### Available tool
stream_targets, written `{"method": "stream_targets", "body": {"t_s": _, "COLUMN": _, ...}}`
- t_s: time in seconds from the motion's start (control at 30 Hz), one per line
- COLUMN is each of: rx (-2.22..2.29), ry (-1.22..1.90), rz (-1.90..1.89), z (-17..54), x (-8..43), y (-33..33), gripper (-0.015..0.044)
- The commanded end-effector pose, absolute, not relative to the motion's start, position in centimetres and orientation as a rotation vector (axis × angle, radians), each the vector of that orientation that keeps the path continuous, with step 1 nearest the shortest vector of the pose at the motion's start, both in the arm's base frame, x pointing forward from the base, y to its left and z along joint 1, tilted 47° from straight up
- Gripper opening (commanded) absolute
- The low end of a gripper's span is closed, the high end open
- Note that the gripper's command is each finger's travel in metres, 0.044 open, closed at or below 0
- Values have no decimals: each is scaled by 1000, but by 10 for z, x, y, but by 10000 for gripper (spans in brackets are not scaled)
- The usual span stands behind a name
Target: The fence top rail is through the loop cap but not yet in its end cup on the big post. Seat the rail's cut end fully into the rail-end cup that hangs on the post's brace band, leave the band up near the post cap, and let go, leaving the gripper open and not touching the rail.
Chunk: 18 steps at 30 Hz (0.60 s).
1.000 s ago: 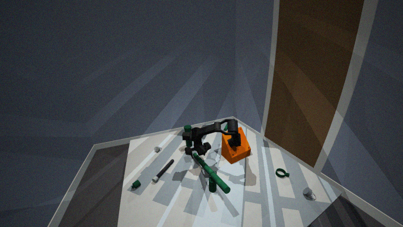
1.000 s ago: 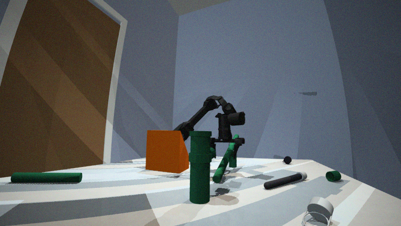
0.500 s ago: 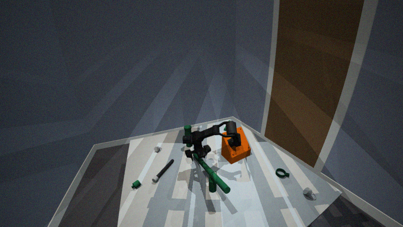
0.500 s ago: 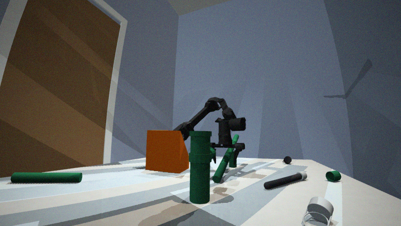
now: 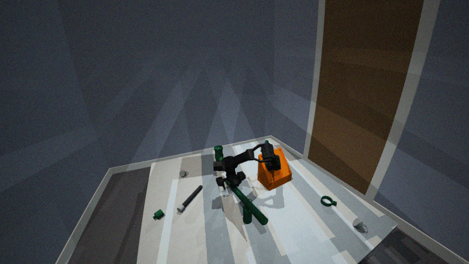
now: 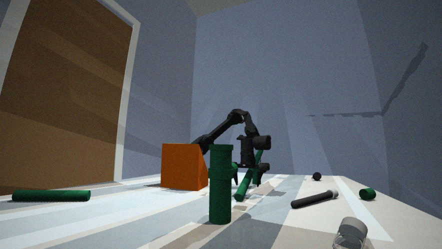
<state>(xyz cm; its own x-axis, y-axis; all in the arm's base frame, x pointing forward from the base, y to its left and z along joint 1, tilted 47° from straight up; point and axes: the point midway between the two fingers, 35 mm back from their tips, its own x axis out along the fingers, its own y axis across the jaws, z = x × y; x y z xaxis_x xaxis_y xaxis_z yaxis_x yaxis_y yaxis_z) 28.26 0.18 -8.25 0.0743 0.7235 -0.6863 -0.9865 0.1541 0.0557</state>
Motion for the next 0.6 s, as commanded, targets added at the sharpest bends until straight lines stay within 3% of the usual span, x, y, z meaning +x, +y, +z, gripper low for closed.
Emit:
{"method": "stream_targets", "body": {"t_s": 0.0, "rx": -483, "ry": 665, "rz": 1364, "z": -84, "x": 281, "y": 4, "gripper": 387}}
{"method": "stream_targets", "body": {"t_s": 0.27, "rx": -483, "ry": 665, "rz": 1364, "z": -84, "x": 281, "y": 4, "gripper": 177}}
{"method": "stream_targets", "body": {"t_s": 0.57, "rx": -483, "ry": 665, "rz": 1364, "z": -84, "x": 281, "y": 4, "gripper": 98}}
